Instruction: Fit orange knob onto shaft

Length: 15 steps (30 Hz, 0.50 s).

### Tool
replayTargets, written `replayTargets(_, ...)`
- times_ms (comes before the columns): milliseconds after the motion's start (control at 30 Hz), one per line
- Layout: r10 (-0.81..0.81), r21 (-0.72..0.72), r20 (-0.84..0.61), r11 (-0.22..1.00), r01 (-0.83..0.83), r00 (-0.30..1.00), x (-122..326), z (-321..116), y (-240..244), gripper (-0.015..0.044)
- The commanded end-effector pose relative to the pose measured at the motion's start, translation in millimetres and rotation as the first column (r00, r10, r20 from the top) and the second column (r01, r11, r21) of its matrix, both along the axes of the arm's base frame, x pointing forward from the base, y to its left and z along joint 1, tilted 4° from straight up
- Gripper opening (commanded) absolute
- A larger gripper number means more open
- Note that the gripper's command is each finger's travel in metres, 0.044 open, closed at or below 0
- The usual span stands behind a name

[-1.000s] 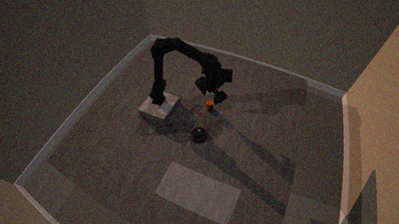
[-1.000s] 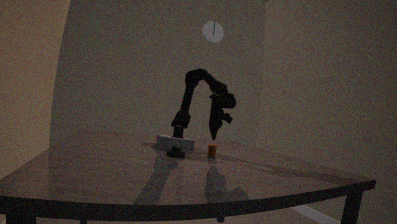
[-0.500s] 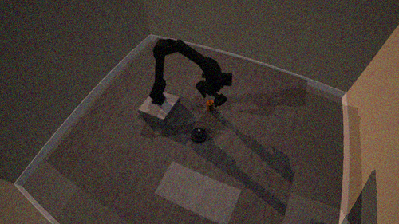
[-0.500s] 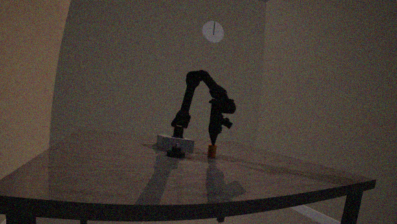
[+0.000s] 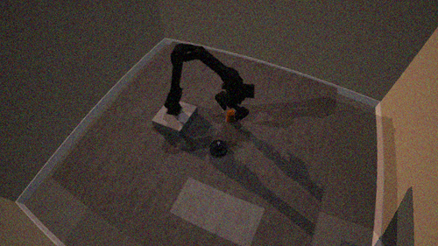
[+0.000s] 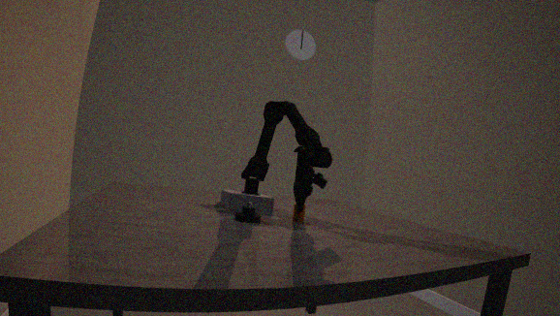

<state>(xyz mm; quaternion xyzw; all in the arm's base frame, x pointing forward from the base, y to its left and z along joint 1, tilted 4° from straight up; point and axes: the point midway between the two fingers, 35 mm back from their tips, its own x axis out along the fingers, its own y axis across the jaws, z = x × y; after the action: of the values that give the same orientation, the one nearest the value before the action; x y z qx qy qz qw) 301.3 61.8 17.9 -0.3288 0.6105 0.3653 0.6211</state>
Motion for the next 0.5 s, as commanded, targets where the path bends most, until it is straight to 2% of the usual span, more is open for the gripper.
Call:
replayTargets(0,-0.004,0.003,-0.007,1.0,0.004,1.0,-1,-7,1,0.044)
replayTargets(467,-0.004,0.003,-0.007,1.0,0.004,1.0,-3,-29,2,0.044)
